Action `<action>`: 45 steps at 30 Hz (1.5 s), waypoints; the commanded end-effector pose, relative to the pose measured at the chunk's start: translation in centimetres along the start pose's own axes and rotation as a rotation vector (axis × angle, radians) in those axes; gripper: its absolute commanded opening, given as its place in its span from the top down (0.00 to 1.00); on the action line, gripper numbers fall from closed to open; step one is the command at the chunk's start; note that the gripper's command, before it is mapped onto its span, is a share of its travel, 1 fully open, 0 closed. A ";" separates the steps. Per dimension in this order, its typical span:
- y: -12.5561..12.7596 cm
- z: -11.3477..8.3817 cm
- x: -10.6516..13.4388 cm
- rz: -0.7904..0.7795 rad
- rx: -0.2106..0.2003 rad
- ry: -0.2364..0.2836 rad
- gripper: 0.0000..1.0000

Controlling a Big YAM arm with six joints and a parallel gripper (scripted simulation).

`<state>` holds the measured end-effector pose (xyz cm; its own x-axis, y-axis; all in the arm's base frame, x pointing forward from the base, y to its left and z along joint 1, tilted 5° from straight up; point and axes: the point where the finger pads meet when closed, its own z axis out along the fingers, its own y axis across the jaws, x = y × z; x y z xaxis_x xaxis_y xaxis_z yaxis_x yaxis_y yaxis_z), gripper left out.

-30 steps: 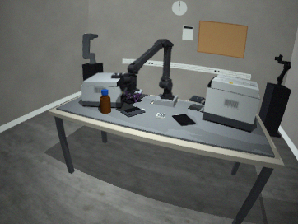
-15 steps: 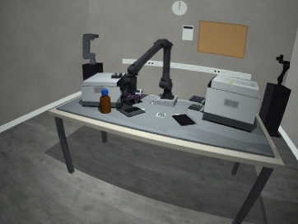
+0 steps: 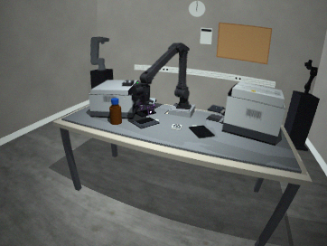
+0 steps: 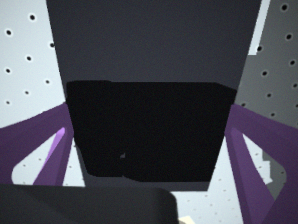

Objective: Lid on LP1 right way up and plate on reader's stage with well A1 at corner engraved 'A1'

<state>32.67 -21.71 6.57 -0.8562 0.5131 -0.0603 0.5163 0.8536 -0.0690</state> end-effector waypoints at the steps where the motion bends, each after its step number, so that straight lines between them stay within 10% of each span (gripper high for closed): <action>1: 0.7 1.2 -0.2 -0.002 0.002 0.003 0.15; 45: 0.9 3.5 -0.1 0.002 0.000 -0.001 0.15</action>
<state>33.15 -21.84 4.22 -0.8565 0.5113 -0.0706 0.5155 0.8541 -0.0690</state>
